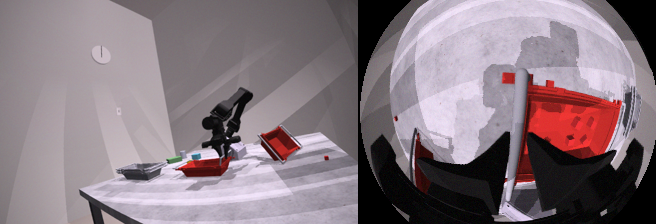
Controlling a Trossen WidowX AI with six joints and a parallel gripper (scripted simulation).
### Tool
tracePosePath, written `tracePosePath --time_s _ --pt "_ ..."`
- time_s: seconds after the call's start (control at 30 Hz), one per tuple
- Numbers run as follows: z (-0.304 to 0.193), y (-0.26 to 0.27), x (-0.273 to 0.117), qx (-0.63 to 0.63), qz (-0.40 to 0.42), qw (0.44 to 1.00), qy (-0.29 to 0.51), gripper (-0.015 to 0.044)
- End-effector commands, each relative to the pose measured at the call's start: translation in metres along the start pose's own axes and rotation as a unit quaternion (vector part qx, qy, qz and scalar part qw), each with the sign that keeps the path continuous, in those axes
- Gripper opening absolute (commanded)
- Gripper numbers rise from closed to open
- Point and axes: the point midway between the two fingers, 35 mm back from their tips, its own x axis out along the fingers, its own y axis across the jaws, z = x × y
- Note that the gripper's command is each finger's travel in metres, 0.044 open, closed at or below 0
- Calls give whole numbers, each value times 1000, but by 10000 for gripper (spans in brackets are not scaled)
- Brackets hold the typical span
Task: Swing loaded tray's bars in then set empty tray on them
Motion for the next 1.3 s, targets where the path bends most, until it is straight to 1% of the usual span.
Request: tracePosePath --time_s 0.0,0.23,0.37,0.57,0.6,0.63,1.27 --pt "-2 -19 5 4 -4 1000 5 83" --pt "-2 -40 23 4 -4 1000 5 83" --pt "-1 -40 12 4 -5 1000 5 83" --pt "1 -36 -22 4 -5 1000 5 83" --pt "1 -36 -23 4 -5 1000 5 83" --pt "0 -39 -15 7 -7 1000 6 83" --pt "0 -39 -15 7 -7 1000 6 83"
